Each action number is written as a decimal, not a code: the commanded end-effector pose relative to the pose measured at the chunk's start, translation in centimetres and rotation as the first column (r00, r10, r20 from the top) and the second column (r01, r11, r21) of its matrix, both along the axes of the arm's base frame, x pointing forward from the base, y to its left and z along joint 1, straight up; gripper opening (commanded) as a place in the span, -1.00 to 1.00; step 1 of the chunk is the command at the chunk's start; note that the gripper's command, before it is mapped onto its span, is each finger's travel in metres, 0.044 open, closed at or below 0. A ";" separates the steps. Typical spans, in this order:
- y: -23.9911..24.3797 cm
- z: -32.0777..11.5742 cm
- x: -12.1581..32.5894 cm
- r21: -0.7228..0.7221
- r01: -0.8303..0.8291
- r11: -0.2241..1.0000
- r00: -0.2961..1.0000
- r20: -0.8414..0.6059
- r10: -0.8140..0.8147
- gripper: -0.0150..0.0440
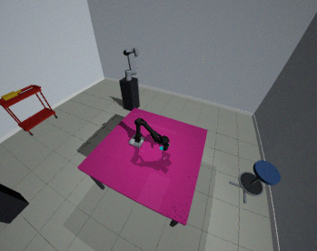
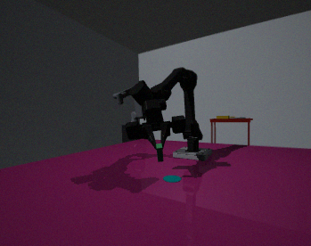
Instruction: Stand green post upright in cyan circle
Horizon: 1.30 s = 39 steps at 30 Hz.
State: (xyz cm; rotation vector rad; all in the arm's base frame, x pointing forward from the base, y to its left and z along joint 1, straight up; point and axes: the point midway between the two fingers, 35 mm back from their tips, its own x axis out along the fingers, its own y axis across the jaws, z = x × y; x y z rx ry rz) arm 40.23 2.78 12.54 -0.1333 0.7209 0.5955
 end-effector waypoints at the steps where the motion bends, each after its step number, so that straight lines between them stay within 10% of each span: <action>1: -0.1 -0.1 -0.1 0.021 0.003 1.000 1.000 0.011 -0.003 -0.42; 39: -1.0 0.6 -1.1 0.154 -0.029 0.988 0.980 0.201 -0.003 -0.42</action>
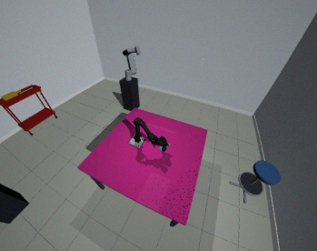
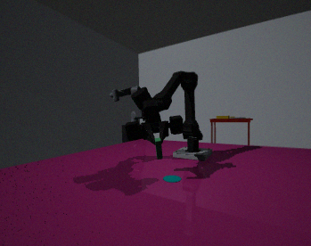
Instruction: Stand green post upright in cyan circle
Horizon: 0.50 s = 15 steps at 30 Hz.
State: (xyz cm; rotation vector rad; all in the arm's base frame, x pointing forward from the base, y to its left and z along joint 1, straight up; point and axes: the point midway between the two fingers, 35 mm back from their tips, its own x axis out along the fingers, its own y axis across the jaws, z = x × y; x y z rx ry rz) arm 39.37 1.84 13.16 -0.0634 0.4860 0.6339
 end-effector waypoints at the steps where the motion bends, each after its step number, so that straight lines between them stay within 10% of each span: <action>1: -0.1 0.0 -0.3 0.018 -0.003 1.000 1.000 0.010 0.003 -0.42; 15: -0.3 0.3 -1.1 0.056 -0.020 0.998 0.997 0.080 0.016 -0.42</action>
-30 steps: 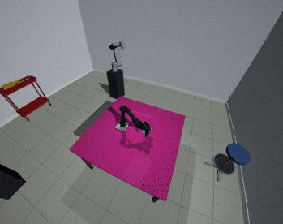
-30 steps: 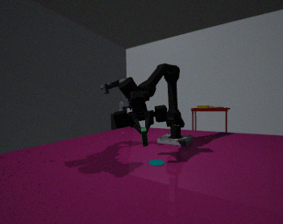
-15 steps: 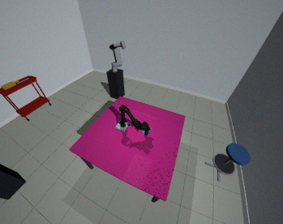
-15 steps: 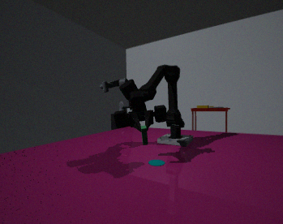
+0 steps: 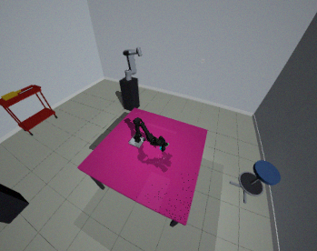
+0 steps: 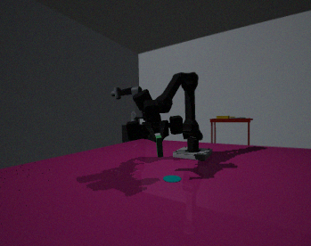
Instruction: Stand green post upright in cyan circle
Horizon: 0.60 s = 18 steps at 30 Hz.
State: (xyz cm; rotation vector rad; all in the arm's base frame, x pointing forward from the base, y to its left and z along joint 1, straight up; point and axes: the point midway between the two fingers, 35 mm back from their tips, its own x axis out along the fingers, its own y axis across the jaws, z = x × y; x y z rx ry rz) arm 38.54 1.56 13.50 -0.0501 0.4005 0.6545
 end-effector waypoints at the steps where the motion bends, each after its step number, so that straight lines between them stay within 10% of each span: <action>1: 0.0 0.0 -0.4 0.016 -0.005 1.000 1.000 0.010 0.004 -0.42; 18: -0.2 0.4 -1.7 0.052 -0.032 0.998 0.995 0.093 0.027 -0.42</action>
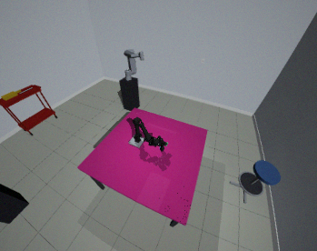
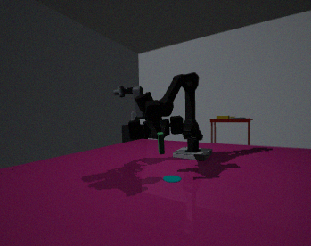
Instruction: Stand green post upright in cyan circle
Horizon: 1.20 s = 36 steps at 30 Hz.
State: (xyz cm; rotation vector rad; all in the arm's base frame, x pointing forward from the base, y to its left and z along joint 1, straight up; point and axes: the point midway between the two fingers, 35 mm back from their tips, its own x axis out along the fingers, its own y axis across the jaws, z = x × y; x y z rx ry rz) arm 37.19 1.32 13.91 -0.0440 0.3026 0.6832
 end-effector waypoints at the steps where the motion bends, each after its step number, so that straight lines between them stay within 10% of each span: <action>1: 0.0 0.0 -0.4 0.014 -0.007 1.000 1.000 0.010 0.007 -0.42; 36: 0.0 0.6 -4.2 0.066 -0.086 0.994 0.985 0.158 0.074 -0.42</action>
